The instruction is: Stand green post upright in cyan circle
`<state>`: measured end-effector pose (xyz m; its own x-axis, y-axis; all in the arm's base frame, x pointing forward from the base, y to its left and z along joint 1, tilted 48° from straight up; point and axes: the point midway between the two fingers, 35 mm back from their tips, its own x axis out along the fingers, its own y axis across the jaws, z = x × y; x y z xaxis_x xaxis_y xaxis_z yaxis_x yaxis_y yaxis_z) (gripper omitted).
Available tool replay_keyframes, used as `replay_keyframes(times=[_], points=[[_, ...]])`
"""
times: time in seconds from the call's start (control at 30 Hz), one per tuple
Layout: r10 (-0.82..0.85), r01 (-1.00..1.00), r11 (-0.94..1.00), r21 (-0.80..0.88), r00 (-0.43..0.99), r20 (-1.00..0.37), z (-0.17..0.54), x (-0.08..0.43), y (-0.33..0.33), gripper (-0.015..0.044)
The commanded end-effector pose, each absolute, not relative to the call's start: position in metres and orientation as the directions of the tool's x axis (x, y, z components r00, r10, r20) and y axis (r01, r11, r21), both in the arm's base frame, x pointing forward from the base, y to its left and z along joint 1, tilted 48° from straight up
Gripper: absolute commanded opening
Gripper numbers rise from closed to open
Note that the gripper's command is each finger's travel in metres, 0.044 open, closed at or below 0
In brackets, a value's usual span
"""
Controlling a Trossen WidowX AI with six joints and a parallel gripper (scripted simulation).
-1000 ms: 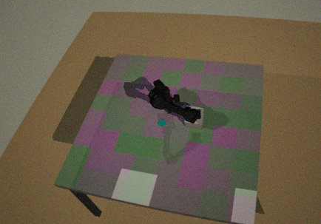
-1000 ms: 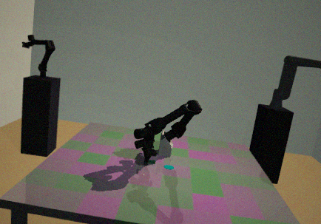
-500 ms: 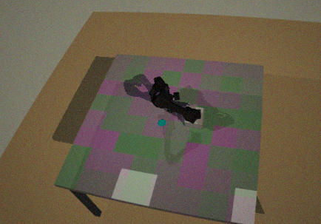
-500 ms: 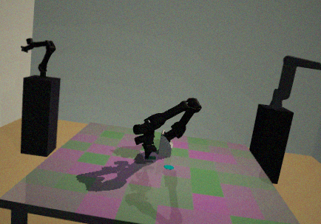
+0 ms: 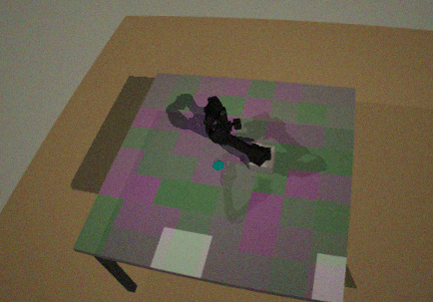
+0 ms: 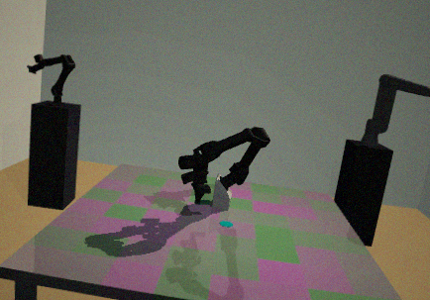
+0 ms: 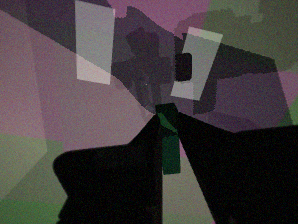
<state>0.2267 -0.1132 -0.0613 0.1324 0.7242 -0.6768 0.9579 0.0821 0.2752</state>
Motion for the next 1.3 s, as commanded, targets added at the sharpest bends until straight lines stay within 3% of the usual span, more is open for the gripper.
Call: replay_keyframes(times=[0.0,0.47,1.27], points=[[0.713,0.954,0.089,0.287,0.14,-0.687,-0.051,0.227,-0.126,0.0023],[0.715,0.95,0.098,0.296,0.14,-0.685,-0.026,0.219,-0.144,0.0023],[0.715,0.729,0.394,0.56,0.139,-0.685,0.039,0.236,-0.105,0.0023]])
